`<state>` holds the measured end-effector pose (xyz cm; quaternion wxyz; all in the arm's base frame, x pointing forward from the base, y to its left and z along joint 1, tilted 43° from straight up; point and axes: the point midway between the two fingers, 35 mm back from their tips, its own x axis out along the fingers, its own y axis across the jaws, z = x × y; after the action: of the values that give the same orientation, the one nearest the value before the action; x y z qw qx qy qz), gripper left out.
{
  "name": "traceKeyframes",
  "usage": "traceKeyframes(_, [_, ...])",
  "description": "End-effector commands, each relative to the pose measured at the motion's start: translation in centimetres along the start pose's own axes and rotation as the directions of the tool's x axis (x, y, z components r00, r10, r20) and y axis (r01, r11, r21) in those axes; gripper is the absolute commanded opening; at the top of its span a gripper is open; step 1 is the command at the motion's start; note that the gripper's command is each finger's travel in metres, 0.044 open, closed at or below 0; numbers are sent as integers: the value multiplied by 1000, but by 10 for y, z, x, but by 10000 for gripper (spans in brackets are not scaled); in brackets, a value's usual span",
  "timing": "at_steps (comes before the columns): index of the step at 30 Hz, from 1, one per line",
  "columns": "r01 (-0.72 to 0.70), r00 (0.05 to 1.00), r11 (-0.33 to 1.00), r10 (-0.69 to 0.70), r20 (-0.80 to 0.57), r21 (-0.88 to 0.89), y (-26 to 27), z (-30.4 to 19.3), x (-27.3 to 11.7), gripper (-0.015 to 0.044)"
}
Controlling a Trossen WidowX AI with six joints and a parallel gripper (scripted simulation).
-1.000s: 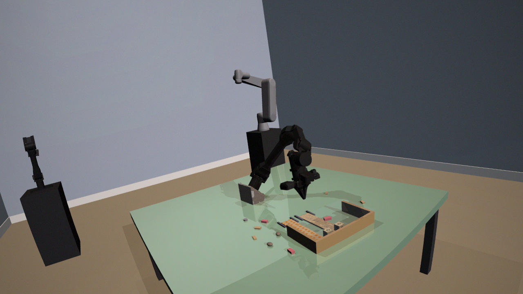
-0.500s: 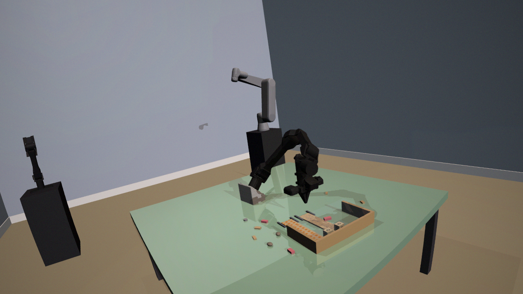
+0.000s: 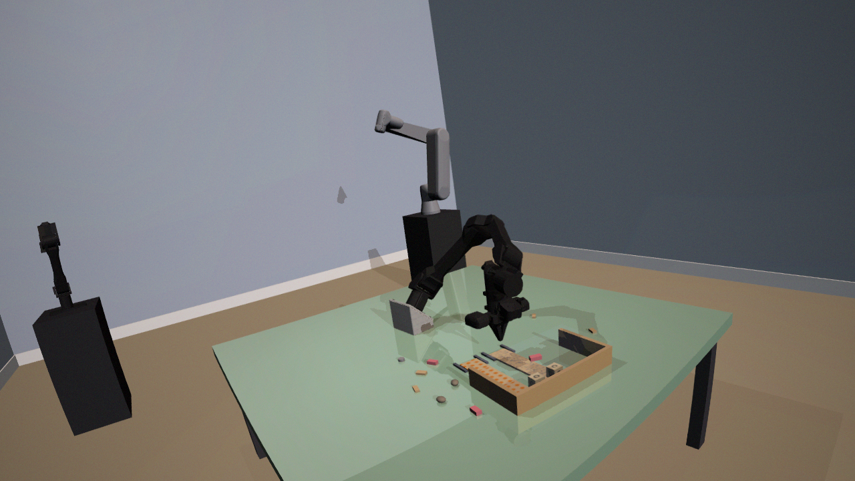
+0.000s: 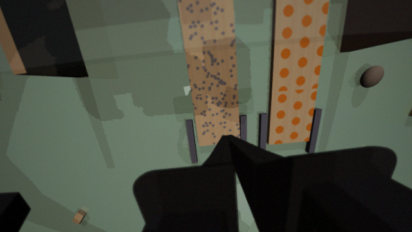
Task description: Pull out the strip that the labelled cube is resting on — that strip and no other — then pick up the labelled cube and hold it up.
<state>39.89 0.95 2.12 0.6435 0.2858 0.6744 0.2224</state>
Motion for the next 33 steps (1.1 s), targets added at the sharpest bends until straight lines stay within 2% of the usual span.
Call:
traceKeyframes(1, [-4, 1000, 1000, 4, -6, 4, 1, -1, 10, 0])
traceKeyframes(22, [-7, 1000, 1000, 7, -6, 4, 4, -1, 44, 0])
traceKeyframes(33, [-7, 1000, 1000, 7, -6, 4, 4, -1, 45, 0])
